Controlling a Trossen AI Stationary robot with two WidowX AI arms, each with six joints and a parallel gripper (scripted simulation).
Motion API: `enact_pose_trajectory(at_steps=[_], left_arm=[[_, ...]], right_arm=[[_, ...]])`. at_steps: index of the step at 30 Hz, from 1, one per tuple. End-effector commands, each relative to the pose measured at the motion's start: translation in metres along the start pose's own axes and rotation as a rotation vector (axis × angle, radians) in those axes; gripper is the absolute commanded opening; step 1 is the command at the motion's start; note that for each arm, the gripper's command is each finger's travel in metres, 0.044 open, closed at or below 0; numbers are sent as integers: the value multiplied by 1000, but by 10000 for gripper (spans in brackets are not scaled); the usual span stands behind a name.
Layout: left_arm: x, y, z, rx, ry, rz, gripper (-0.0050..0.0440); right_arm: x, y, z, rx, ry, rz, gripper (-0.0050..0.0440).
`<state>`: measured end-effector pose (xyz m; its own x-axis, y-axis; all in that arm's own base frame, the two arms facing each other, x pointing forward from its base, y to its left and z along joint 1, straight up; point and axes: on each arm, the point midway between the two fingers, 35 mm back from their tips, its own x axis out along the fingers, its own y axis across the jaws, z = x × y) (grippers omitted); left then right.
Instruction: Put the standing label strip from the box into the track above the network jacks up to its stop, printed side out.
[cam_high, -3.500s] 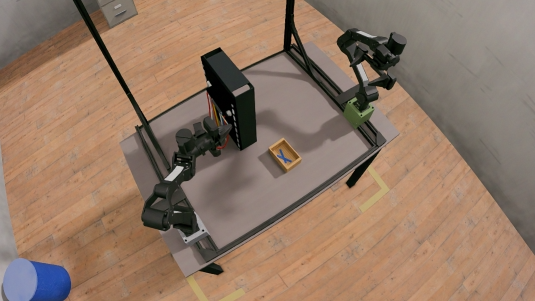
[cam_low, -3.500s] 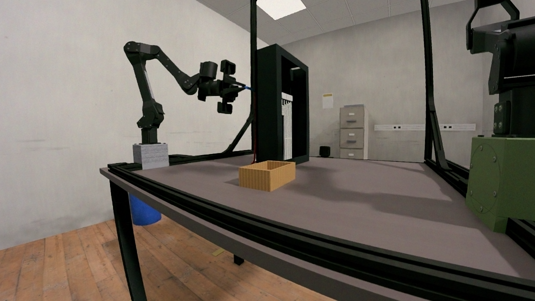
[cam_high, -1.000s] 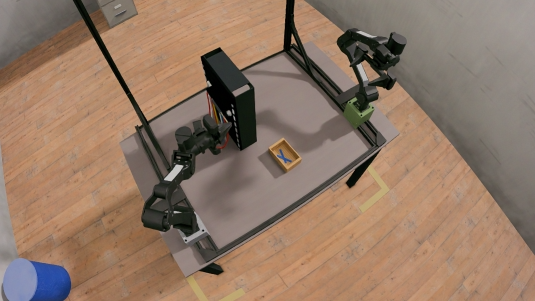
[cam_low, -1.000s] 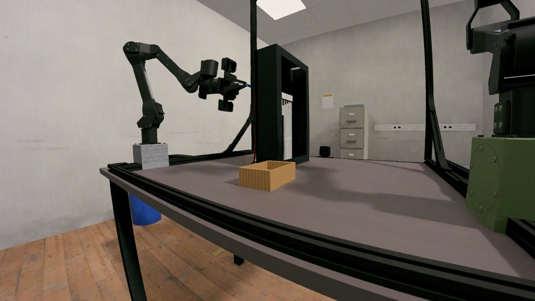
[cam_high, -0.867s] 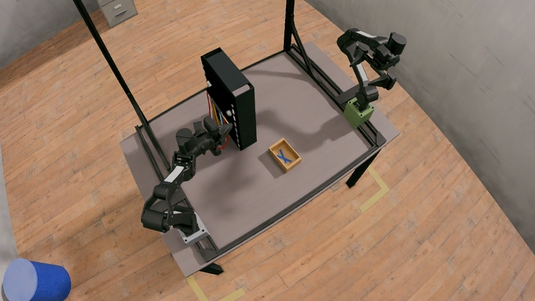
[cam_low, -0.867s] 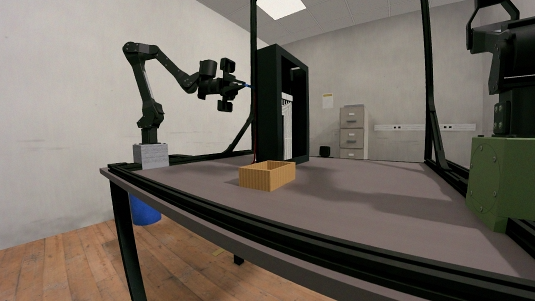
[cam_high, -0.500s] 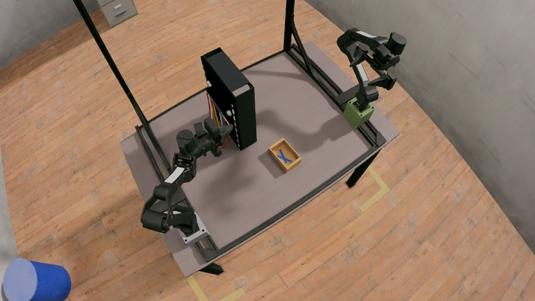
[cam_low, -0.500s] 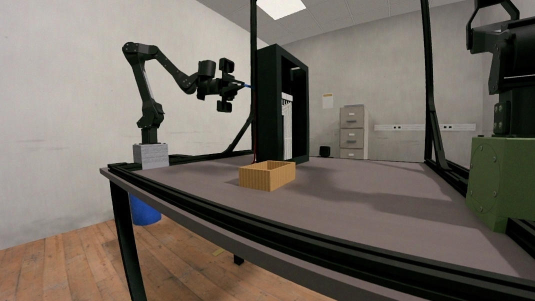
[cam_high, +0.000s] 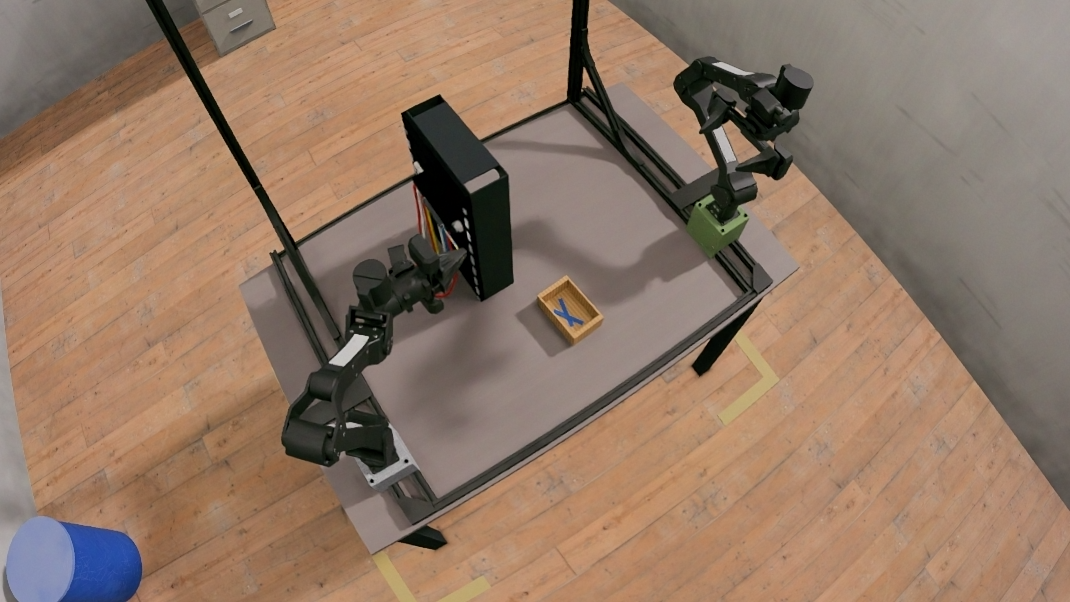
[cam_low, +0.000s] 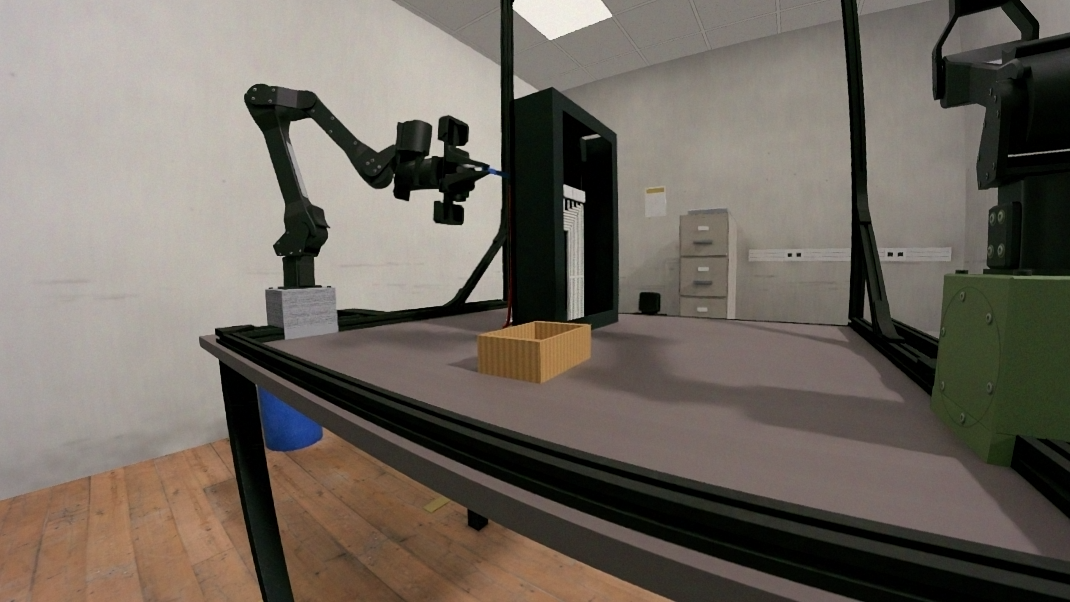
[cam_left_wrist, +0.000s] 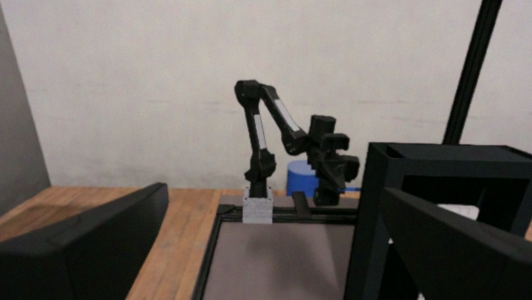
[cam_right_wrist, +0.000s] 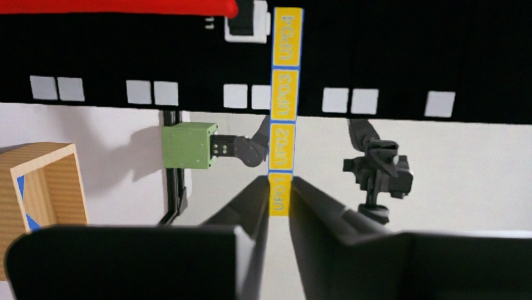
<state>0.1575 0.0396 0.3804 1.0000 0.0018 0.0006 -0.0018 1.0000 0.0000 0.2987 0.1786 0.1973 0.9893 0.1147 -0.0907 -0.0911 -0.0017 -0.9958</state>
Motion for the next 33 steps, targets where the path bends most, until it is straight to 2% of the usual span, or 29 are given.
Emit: enact_pose_trajectory(at_steps=[1, 15, 33], left_arm=[[0, -1, 3, 6, -1, 0, 440], [0, -1, 3, 6, -1, 0, 440], [0, -1, 3, 6, -1, 0, 440]], right_arm=[[-2, -6, -2, 14, -2, -15, -50], [2, -10, 10, 20, -1, -21, -50], [0, -6, 7, 12, -1, -13, -50]])
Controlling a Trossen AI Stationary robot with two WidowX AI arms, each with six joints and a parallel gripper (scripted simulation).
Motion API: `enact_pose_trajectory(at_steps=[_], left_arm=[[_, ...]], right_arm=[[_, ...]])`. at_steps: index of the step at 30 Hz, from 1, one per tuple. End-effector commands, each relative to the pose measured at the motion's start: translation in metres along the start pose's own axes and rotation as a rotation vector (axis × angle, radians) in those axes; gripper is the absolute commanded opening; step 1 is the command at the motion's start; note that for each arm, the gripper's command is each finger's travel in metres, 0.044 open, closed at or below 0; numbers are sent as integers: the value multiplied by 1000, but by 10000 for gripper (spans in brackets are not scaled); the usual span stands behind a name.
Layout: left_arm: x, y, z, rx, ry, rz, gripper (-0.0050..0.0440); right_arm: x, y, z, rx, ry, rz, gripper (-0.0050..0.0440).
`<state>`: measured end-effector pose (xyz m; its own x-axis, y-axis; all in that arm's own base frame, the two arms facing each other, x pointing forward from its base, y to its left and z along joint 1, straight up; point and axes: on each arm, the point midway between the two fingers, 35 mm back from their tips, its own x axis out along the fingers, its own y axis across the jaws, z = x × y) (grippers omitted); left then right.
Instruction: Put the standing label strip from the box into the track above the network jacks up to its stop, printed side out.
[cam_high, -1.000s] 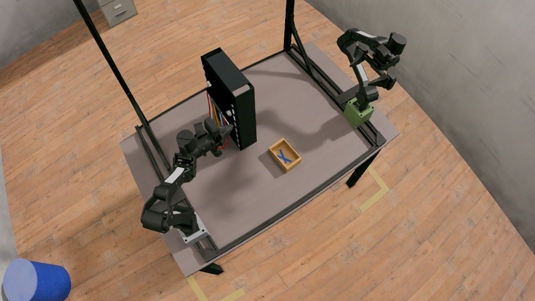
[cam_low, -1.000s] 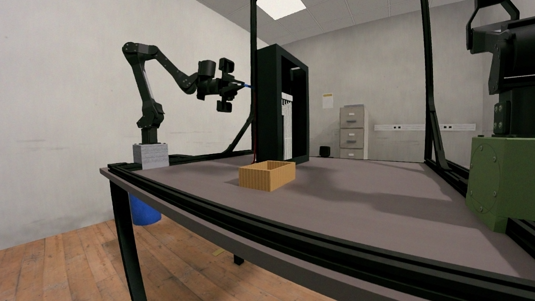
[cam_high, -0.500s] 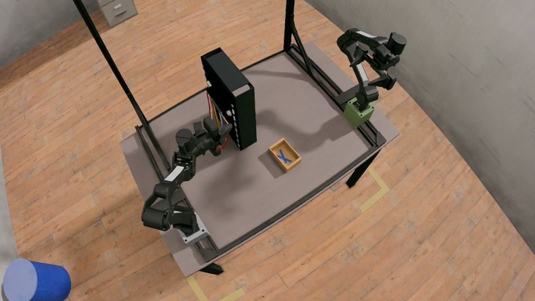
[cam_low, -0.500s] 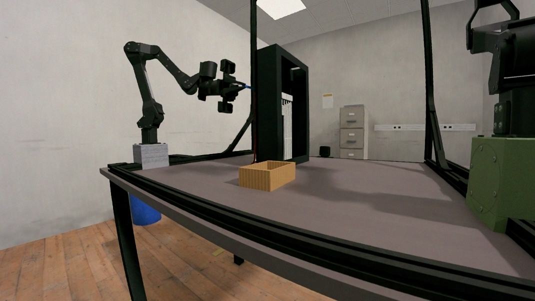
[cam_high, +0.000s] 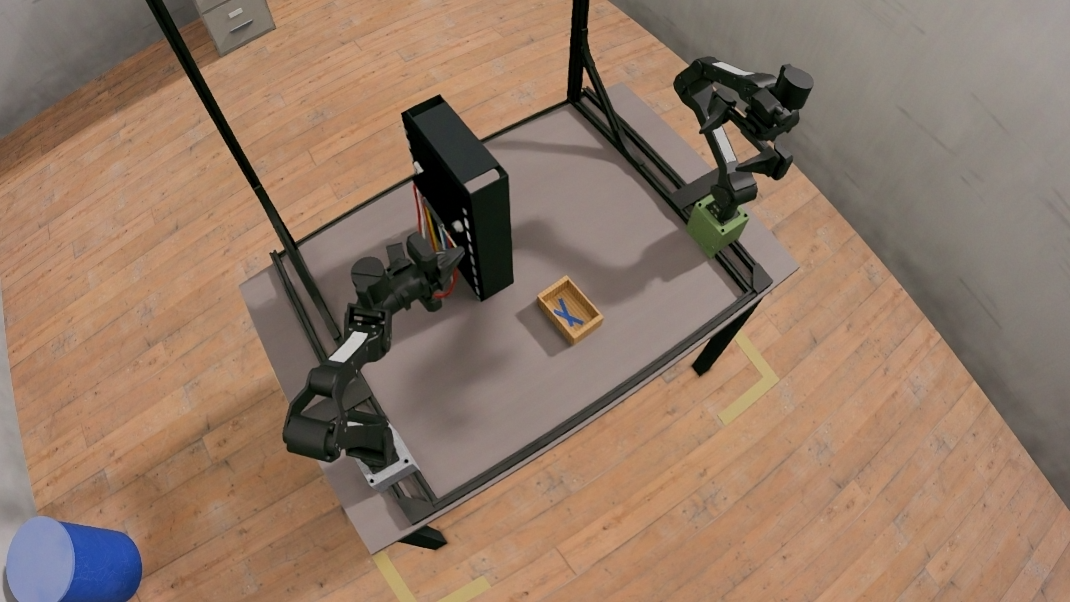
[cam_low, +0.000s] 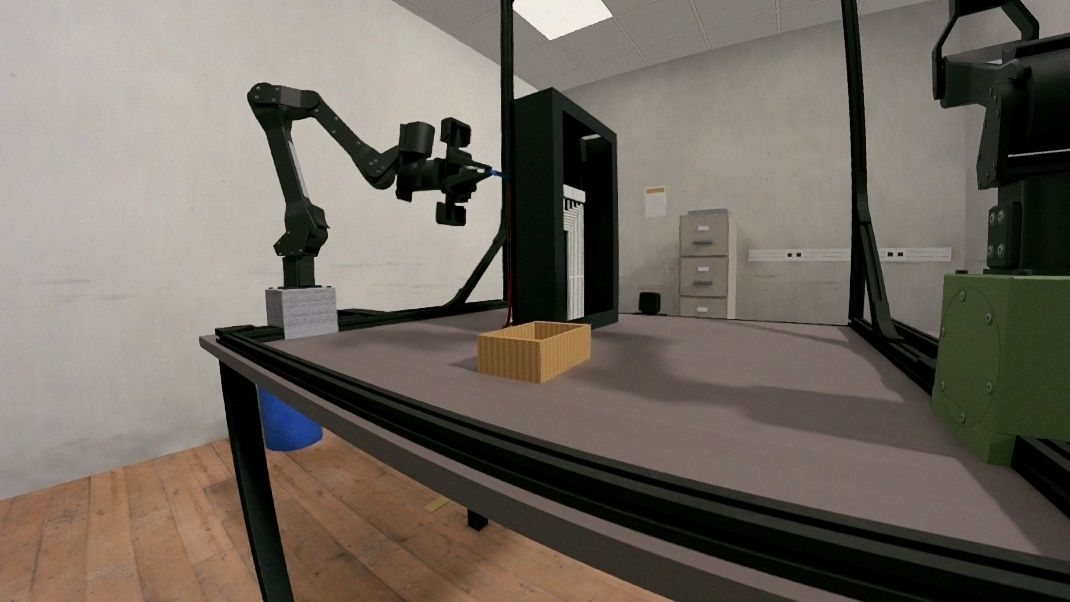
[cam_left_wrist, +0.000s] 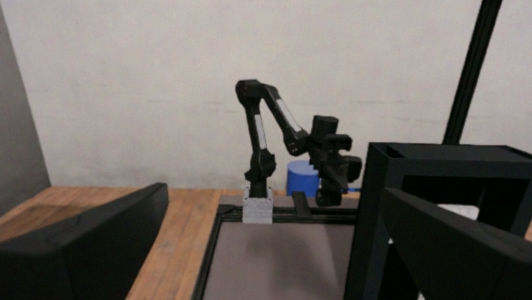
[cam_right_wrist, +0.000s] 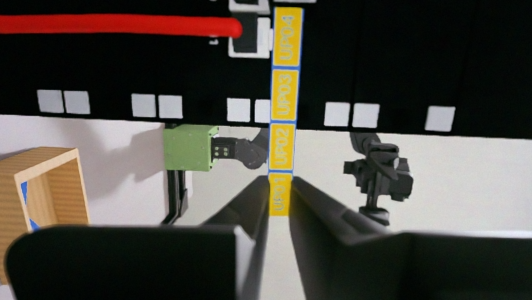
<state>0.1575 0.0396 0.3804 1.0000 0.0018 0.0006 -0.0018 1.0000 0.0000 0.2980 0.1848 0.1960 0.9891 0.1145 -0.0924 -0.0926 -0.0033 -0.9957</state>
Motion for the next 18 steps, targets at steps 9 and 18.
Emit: enact_pose_trajectory(at_steps=[9, 18], left_arm=[[0, -1, 3, 6, -1, 0, 440], [0, -1, 3, 6, -1, 0, 440]], right_arm=[[0, -8, 1, 13, -1, -15, -50], [0, -9, 1, 13, -1, -15, -50]])
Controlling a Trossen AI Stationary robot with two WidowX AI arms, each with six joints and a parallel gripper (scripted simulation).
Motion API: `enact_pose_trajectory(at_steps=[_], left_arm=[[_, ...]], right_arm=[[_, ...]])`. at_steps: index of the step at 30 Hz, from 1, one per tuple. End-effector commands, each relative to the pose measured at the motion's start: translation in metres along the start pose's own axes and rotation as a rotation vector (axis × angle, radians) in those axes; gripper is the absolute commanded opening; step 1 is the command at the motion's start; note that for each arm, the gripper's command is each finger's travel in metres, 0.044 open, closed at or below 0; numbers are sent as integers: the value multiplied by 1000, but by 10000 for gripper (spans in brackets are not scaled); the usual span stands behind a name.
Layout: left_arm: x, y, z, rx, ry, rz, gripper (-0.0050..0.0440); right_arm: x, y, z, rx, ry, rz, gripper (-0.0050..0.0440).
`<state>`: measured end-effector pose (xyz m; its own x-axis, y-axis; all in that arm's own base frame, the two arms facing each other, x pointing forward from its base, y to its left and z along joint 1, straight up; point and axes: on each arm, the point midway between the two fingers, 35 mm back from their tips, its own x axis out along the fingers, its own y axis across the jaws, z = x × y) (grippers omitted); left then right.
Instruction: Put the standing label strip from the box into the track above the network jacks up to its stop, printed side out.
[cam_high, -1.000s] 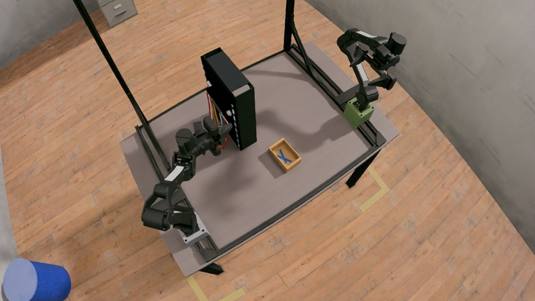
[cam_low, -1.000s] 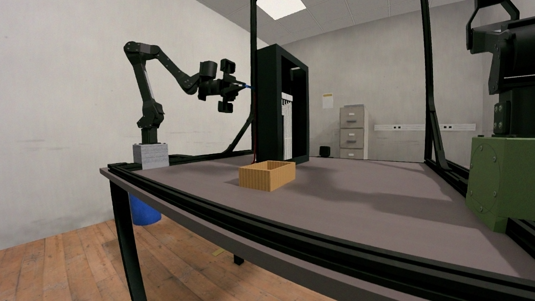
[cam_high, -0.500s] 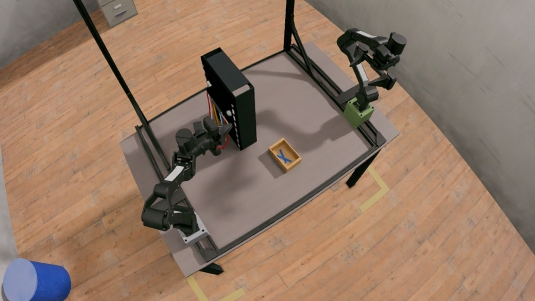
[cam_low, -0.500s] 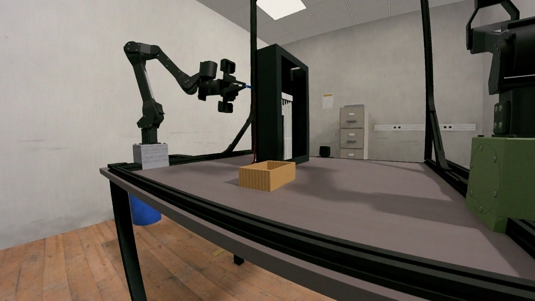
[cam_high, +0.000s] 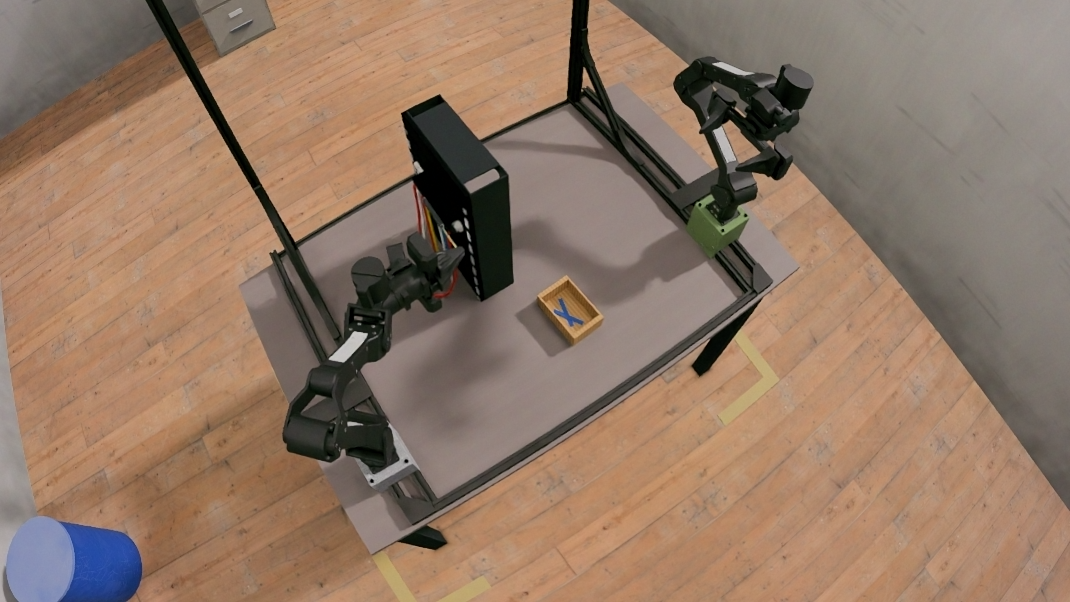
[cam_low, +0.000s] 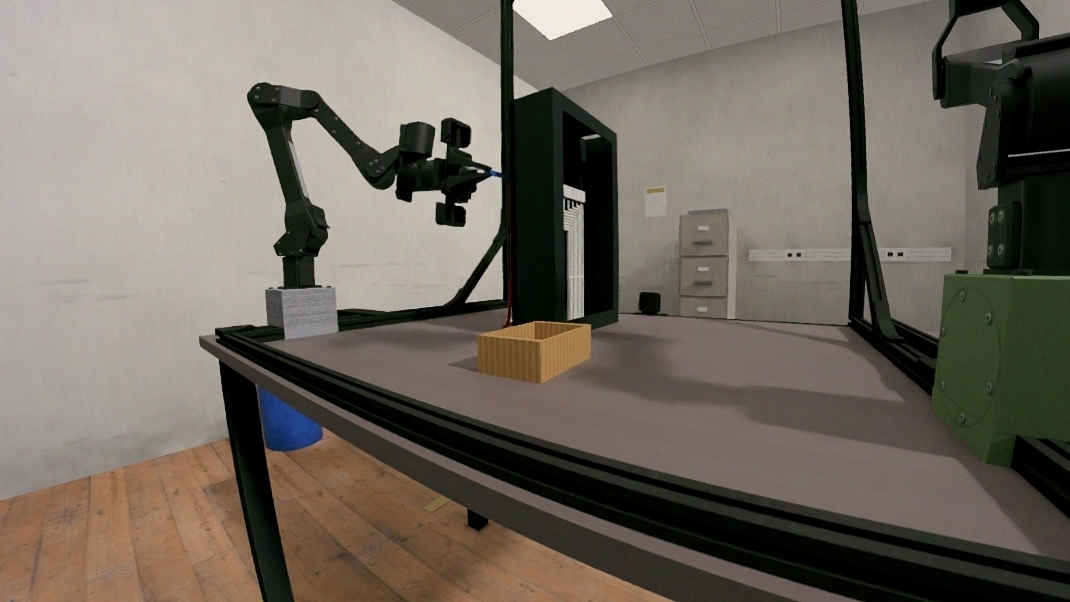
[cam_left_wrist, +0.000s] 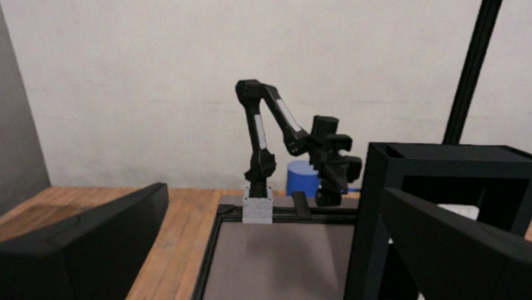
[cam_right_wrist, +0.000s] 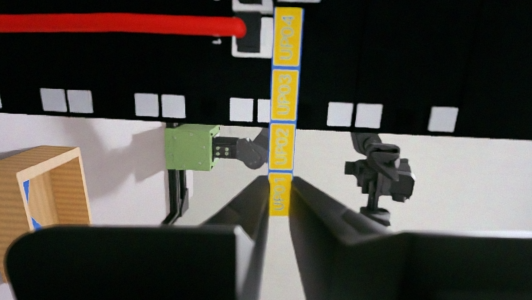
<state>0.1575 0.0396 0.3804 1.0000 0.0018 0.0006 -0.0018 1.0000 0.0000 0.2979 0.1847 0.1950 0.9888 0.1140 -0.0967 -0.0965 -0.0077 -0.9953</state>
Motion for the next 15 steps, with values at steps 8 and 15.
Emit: enact_pose_trajectory(at_steps=[8, 15], left_arm=[[0, -1, 3, 6, -1, 0, 440], [0, -1, 3, 6, -1, 0, 440]], right_arm=[[0, -12, 2, 17, -2, -19, -50], [1, -13, 2, 17, -2, -19, -50]])
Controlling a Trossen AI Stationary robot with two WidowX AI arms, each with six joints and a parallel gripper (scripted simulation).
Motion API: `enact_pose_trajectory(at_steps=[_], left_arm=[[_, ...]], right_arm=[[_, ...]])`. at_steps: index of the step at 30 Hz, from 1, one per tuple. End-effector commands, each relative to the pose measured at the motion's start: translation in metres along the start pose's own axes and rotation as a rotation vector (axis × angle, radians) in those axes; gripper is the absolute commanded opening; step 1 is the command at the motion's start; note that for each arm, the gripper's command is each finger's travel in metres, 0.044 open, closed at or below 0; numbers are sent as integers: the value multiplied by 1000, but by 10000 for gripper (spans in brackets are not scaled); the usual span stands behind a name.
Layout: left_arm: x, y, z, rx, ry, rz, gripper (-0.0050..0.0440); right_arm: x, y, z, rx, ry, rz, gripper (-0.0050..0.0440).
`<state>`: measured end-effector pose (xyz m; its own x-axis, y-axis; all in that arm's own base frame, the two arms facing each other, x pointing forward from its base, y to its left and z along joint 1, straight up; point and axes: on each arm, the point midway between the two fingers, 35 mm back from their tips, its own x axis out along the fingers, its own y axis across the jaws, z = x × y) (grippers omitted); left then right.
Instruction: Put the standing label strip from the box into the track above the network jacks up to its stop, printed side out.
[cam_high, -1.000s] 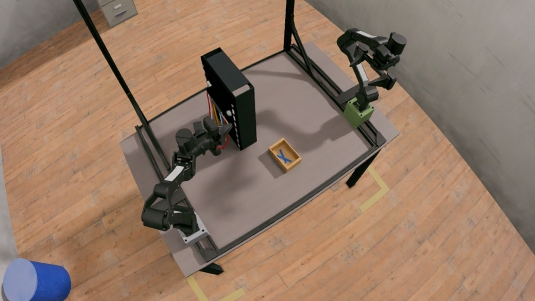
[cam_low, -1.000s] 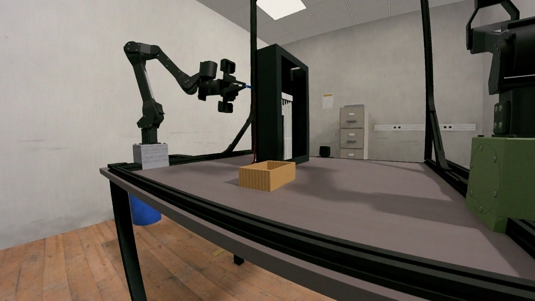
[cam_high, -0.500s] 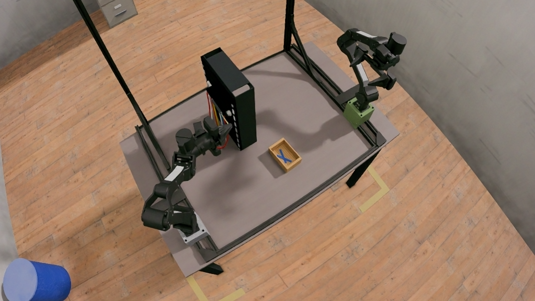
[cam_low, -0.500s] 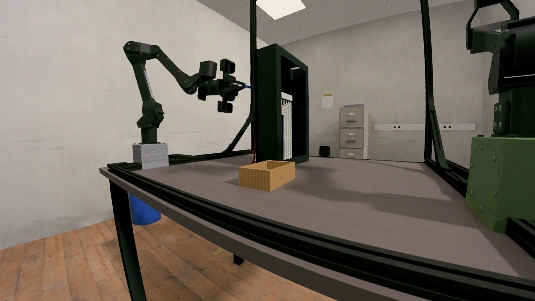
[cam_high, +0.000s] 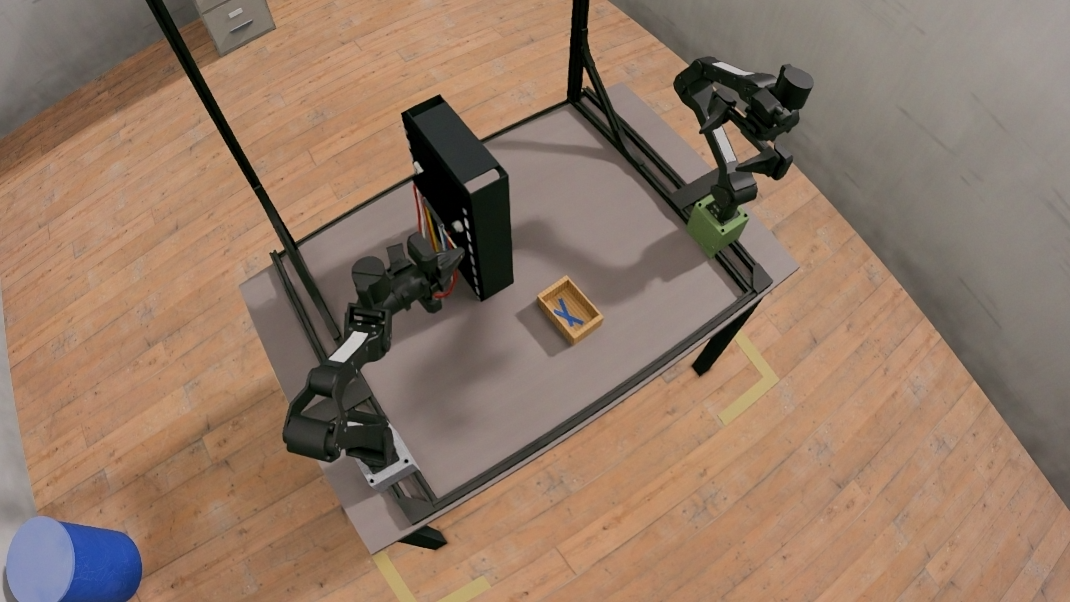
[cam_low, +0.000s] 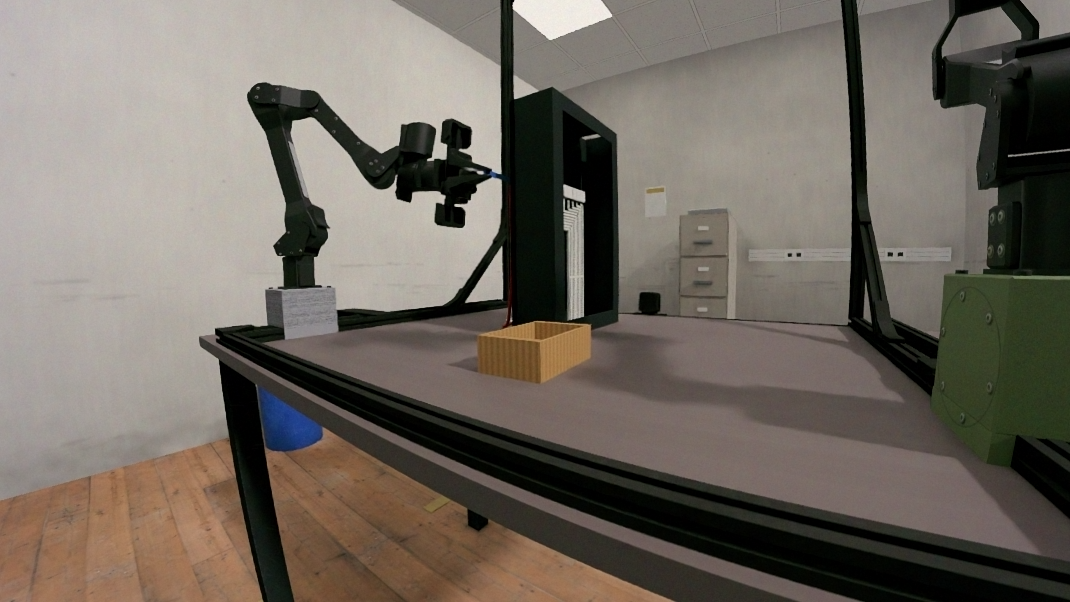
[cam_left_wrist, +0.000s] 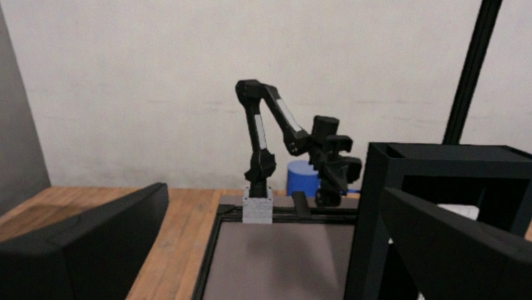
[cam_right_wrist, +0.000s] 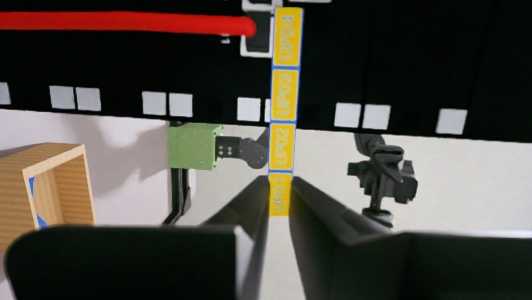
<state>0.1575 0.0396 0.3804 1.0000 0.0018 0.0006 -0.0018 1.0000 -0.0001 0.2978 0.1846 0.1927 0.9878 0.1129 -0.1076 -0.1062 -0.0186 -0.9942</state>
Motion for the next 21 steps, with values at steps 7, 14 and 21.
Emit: enact_pose_trajectory(at_steps=[7, 14, 21], left_arm=[[0, -1, 3, 6, -1, 0, 440], [0, -1, 3, 6, -1, 0, 440], [0, -1, 3, 6, -1, 0, 440]], right_arm=[[0, -18, 3, 27, -3, -30, -50], [0, -19, 3, 27, -3, -30, -50], [0, -20, 3, 27, -3, -30, -50]])
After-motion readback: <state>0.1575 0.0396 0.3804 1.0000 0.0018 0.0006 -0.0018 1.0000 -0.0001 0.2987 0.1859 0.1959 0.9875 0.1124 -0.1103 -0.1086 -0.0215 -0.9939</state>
